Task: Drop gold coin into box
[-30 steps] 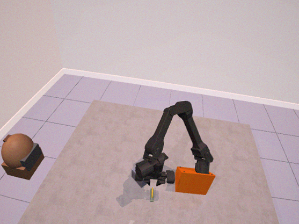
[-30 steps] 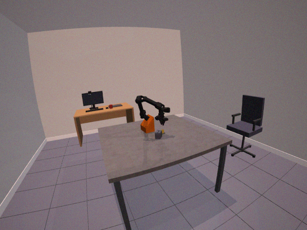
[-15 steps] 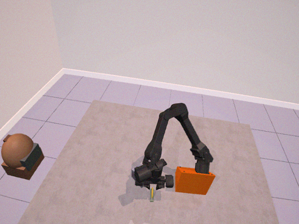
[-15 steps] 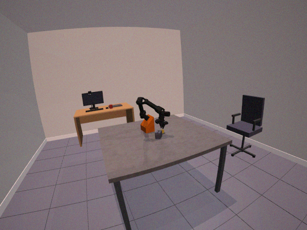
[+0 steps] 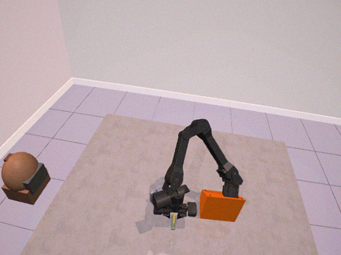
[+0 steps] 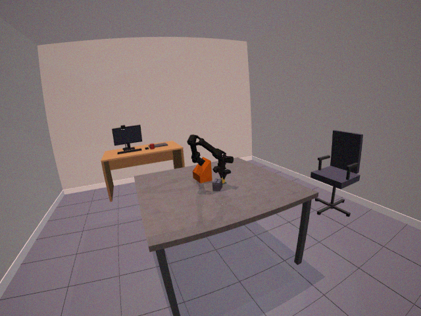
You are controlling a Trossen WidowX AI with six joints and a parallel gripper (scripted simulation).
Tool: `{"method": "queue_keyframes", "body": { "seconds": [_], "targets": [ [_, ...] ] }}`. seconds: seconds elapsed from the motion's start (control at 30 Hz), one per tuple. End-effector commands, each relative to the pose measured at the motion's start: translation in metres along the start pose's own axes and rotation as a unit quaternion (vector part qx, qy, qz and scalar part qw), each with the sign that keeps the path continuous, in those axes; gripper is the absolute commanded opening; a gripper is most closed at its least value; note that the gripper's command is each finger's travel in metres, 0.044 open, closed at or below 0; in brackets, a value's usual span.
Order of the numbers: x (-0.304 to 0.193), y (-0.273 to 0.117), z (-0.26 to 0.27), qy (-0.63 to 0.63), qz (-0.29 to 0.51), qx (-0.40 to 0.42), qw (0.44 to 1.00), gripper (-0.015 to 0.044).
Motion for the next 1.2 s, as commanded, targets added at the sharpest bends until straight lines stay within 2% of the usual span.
{"method": "queue_keyframes", "body": {
  "seconds": [0.0,0.67,0.87,1.17],
  "targets": [
    [0.001,0.007,-0.001,-0.004,-0.003,-0.001,1.0,0.0161],
    [0.002,0.036,-0.003,-0.004,-0.005,-0.001,1.0,0.0161],
    [0.002,0.036,-0.003,-0.004,-0.005,-0.001,1.0,0.0003],
    [0.002,0.036,-0.003,-0.004,-0.005,-0.001,1.0,0.0]
  ]
}}
Point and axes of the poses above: the point midway between the two fingers, 35 mm back from their tips, its own y axis out along the fingers, its own z axis across the jaws, x = y × z, the point moved 7 cm from there along -y, back along the fingers, and after that the axes turned 9 degrees about y, right-handed, at the moved point
